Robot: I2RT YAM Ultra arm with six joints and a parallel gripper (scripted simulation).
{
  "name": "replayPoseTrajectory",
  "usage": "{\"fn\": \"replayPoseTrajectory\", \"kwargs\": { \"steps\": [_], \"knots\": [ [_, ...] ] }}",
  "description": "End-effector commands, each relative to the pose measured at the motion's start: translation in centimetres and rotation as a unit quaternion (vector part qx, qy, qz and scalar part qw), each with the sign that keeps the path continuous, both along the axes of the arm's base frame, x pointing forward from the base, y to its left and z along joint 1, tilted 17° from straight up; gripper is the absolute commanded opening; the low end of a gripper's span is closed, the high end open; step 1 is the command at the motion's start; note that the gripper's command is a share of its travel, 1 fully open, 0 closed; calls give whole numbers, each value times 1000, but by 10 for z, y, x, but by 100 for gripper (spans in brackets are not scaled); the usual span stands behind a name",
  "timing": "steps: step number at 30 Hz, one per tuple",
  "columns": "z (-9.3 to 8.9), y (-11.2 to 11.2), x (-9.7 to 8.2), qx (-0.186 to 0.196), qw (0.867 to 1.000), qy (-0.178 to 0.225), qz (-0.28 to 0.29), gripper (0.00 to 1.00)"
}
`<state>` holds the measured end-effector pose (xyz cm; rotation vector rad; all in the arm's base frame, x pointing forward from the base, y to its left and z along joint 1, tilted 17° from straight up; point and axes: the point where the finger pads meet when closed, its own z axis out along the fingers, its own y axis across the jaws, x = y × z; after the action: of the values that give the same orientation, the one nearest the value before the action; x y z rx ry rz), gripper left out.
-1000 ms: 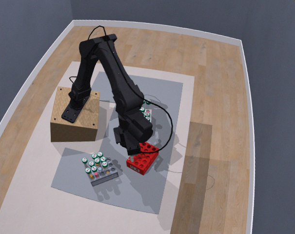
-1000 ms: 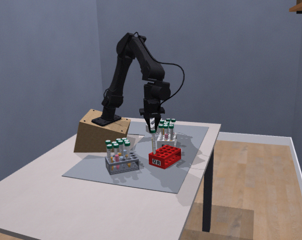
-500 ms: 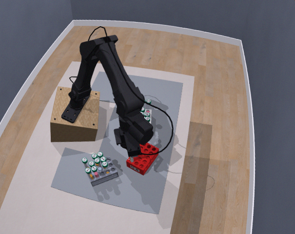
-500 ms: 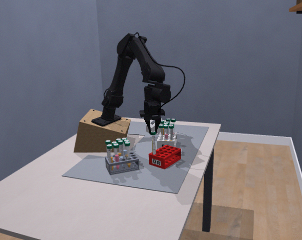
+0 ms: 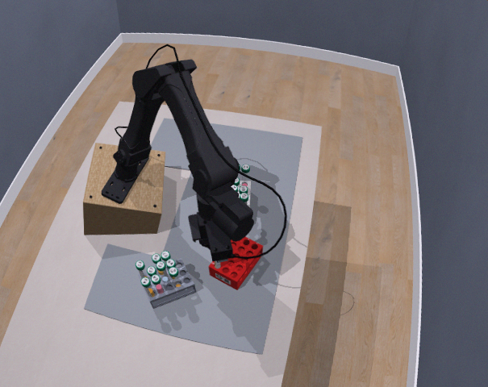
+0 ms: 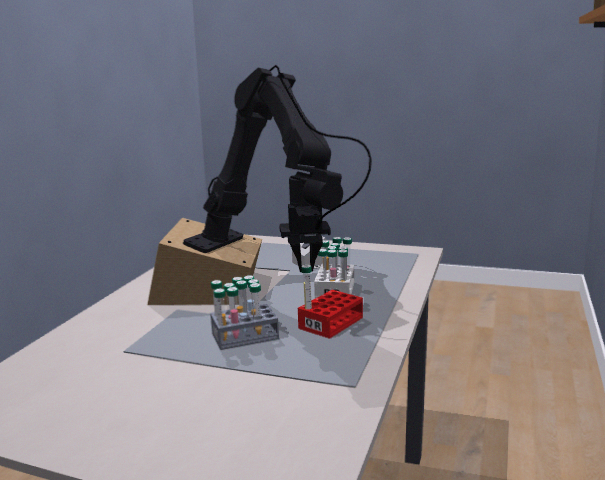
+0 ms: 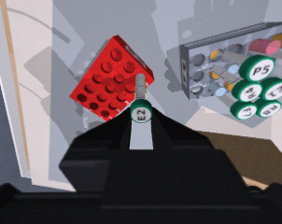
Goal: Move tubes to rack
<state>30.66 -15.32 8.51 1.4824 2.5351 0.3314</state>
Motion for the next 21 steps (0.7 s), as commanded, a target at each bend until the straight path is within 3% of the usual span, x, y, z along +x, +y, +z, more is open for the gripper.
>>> {"fn": "replayPoseTrajectory", "kwargs": {
  "steps": [1, 21],
  "knots": [
    [-10, 4, -1, 3, 1000, 9, 1, 0],
    [-19, 6, 2, 6, 1000, 8, 1, 0]
  ]
}}
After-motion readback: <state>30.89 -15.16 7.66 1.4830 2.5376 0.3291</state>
